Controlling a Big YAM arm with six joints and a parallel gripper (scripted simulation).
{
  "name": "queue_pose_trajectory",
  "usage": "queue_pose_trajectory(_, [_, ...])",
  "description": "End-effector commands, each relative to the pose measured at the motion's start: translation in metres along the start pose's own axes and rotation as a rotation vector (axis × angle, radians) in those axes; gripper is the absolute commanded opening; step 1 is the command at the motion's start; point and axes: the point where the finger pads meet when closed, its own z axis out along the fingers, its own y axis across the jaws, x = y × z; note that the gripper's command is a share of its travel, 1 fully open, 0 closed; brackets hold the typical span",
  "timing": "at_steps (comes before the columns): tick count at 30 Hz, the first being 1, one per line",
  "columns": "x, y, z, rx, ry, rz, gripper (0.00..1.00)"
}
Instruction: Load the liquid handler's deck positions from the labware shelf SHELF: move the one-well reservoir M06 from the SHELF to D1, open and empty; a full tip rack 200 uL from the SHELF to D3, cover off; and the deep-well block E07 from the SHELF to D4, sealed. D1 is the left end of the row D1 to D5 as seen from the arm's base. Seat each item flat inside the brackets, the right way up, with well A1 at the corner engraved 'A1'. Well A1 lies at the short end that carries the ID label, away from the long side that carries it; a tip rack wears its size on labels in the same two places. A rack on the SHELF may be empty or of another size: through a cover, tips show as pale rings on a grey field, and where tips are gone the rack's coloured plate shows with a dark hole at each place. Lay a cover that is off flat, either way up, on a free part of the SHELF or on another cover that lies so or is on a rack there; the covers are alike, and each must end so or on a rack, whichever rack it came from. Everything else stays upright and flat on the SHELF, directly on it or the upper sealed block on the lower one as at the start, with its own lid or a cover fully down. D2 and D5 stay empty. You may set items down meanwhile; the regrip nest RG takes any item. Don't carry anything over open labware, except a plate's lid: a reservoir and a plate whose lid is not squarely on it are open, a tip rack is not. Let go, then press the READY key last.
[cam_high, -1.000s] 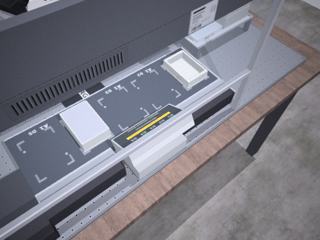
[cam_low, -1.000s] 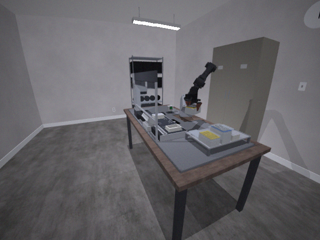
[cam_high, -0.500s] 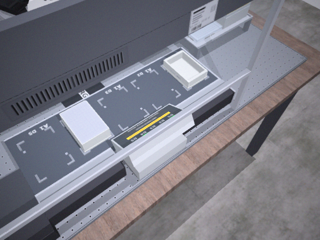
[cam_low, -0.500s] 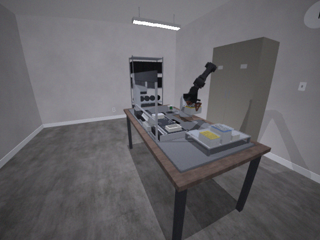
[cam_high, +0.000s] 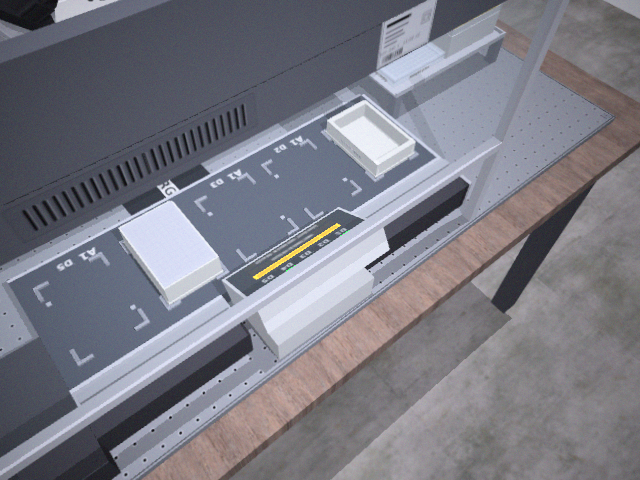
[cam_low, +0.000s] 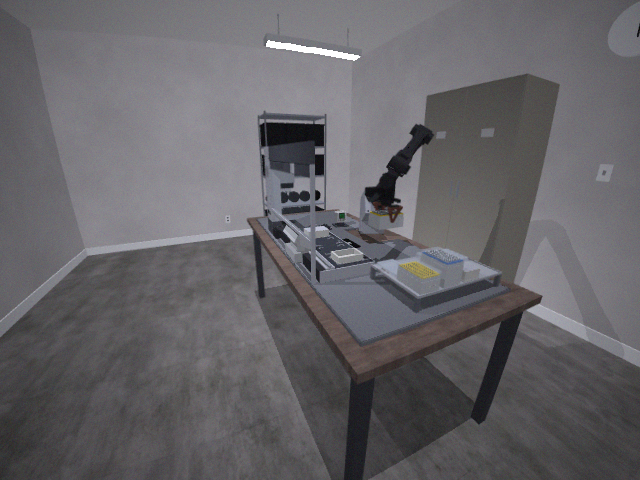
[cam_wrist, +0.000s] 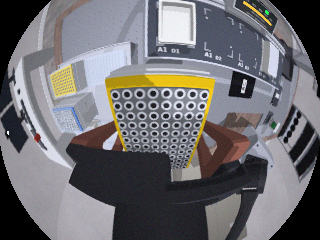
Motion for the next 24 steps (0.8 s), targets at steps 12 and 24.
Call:
queue_pose_trajectory(12, [0.002, -0.048, -0.007, -0.004, -0.02, -0.001, 0.0])
queue_pose_trajectory(24, [-0.002, -0.107, -0.002, 0.002, -0.004, 0.02, 0.0])
